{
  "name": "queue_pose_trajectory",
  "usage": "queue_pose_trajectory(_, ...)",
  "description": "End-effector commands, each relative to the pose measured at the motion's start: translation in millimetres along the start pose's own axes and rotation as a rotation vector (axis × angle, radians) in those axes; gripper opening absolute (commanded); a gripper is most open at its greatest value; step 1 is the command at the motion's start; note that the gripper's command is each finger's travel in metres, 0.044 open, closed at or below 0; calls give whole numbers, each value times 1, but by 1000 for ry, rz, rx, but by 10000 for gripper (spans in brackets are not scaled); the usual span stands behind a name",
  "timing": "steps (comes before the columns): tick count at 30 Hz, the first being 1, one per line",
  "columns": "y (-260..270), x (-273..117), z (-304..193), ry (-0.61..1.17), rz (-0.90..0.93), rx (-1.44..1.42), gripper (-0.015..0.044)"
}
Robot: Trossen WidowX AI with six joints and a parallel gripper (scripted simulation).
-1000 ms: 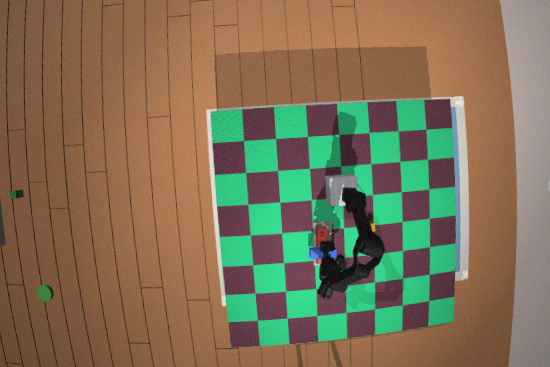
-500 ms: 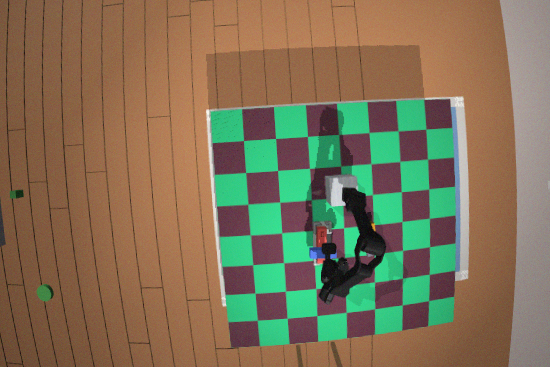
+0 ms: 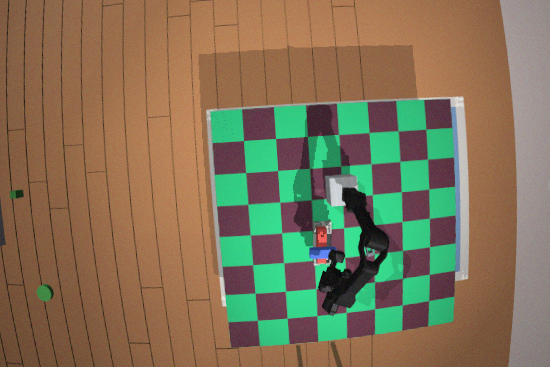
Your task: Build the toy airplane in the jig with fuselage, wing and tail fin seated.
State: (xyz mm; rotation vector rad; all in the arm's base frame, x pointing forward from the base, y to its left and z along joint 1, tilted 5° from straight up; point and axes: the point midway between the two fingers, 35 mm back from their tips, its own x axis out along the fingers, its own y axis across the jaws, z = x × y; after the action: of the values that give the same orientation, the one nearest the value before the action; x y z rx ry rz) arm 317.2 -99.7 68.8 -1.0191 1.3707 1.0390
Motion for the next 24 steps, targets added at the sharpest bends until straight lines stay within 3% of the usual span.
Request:
queue_pose_trajectory(1, -1, -1, -1, 5, -2, 422, 440)
queue_pose_trajectory(9, -2, -1, -1, 4, -4, 1124, 440)
queue_pose_trajectory(24, -2, -1, -1, 4, -4, 1140, 440)
